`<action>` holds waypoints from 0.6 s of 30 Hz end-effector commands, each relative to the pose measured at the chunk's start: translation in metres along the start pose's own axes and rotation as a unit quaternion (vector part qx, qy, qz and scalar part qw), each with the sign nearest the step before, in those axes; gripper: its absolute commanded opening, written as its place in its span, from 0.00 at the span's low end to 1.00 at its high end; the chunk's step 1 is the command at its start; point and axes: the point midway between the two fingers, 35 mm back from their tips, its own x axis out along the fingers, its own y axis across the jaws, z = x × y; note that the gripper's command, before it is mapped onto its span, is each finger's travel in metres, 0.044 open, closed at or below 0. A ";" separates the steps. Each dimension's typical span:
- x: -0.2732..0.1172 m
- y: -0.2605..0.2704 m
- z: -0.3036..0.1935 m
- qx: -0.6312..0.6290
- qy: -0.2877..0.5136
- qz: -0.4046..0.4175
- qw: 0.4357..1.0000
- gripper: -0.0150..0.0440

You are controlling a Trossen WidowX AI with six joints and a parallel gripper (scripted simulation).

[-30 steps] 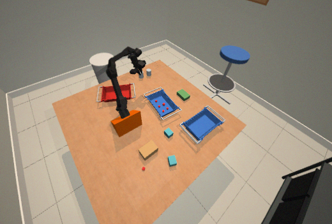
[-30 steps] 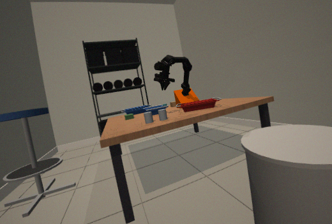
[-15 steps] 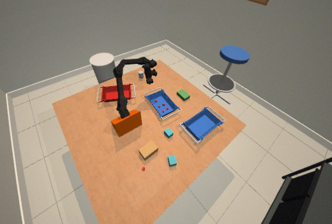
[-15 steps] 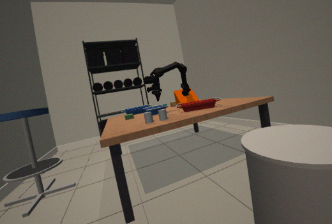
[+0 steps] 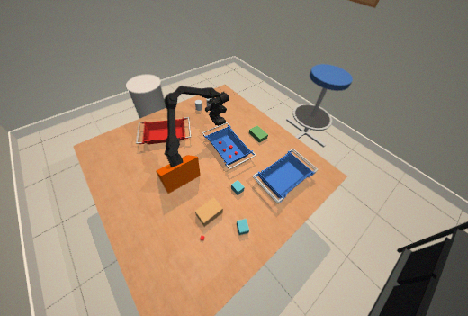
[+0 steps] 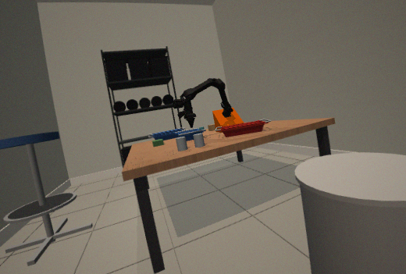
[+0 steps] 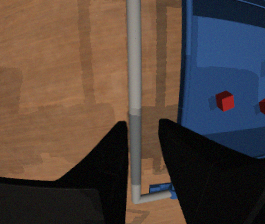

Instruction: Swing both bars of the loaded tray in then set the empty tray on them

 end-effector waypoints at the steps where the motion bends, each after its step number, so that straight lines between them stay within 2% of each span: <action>1: 0.007 0.000 0.000 -0.003 0.001 0.002 1.000 0.40; 11: 0.055 0.001 0.000 -0.003 0.001 0.004 1.000 0.40; 18: 0.053 -0.002 -0.001 -0.003 0.001 0.003 1.000 0.40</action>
